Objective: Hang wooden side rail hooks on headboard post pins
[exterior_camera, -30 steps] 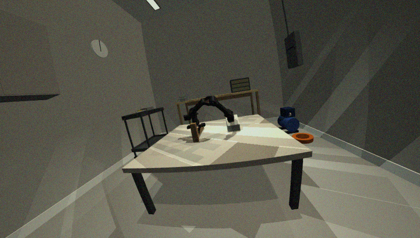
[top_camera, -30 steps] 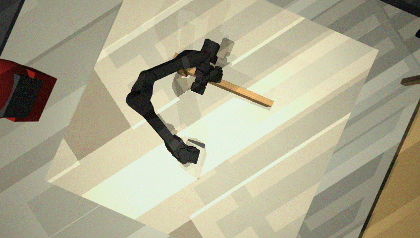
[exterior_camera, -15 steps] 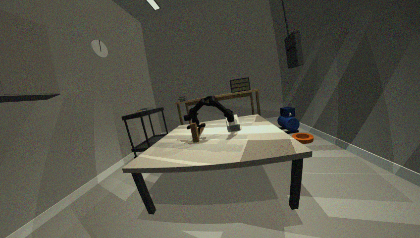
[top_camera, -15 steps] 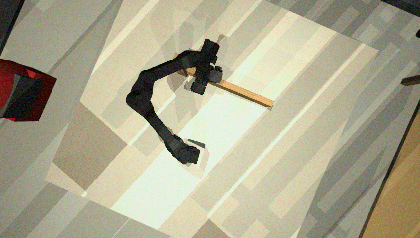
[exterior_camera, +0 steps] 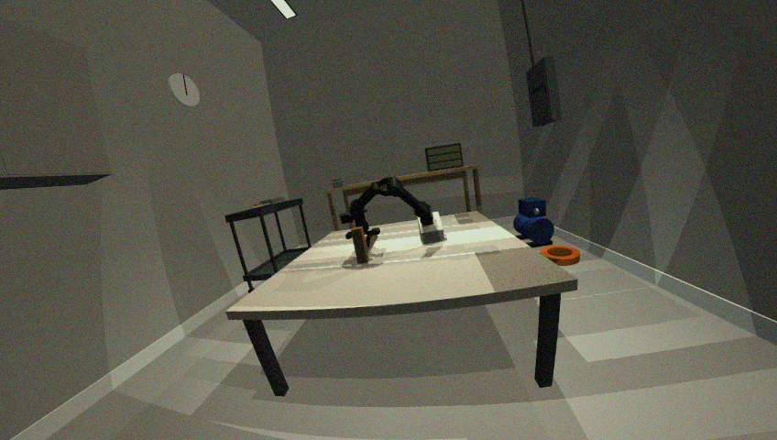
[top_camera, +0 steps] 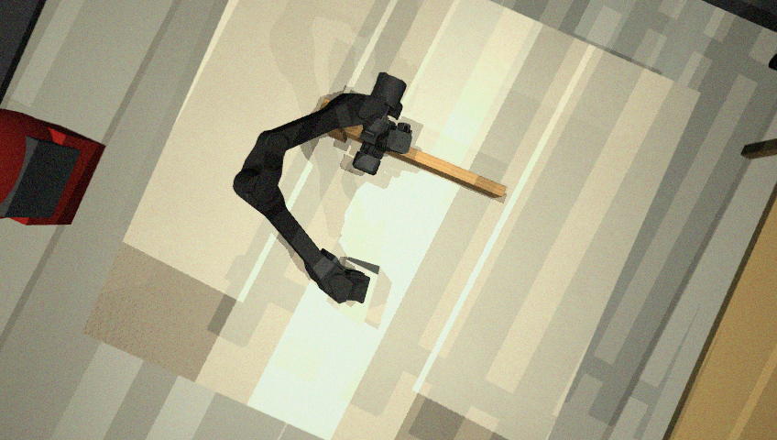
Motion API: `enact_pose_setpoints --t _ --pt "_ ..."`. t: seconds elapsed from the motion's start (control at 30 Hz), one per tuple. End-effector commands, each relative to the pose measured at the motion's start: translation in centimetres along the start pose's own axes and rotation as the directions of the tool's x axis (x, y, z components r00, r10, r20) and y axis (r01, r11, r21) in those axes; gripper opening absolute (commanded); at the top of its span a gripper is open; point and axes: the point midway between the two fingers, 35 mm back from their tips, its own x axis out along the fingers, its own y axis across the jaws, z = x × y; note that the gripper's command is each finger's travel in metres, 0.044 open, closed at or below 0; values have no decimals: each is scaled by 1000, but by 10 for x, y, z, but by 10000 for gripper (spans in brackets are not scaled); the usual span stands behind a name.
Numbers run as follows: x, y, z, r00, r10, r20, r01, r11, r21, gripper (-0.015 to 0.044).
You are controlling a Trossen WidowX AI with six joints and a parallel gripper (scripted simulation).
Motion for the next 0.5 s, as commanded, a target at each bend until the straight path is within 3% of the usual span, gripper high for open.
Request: enact_pose_setpoints --t 0.0,0.1,0.47 --pt "0 2 0 1000 7 -7 -7 1000 -1 0" --pt "0 2 0 1000 7 -7 -7 1000 -1 0" --pt "0 0 0 1000 1 -1 -1 1000 1 289"
